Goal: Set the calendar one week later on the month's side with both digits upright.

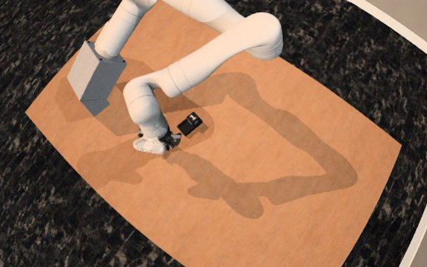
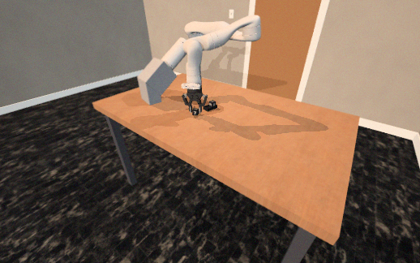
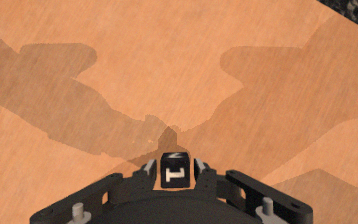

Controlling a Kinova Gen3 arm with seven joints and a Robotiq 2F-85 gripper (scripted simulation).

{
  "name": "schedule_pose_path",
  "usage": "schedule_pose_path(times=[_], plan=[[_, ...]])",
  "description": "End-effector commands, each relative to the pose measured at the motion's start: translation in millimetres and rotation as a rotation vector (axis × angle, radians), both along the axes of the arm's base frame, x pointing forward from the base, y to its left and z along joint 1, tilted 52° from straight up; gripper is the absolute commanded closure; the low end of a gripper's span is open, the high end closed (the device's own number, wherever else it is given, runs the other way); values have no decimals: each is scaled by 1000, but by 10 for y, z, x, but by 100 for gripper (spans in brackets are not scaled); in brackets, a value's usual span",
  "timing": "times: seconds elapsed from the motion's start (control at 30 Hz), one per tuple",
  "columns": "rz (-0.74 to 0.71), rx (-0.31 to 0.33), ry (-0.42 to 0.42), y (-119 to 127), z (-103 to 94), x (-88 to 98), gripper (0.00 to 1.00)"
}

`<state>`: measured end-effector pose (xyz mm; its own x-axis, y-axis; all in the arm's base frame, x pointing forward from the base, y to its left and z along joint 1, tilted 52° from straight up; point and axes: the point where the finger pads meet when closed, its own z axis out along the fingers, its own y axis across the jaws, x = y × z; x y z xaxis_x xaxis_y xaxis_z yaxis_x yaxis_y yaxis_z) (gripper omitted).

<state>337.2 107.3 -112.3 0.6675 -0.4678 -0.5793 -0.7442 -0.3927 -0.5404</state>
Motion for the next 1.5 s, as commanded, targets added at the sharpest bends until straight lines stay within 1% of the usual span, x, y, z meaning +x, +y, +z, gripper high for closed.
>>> schedule_pose_path(times=[0.0, 1.03, 1.07, 1.47], plan=[[-1, -1, -1, -6, 1, 3, 54], [-1, -1, -1, -6, 1, 3, 54], [-1, -1, -1, -6, 1, 3, 74], [-1, -1, -1, -6, 1, 3, 74]])
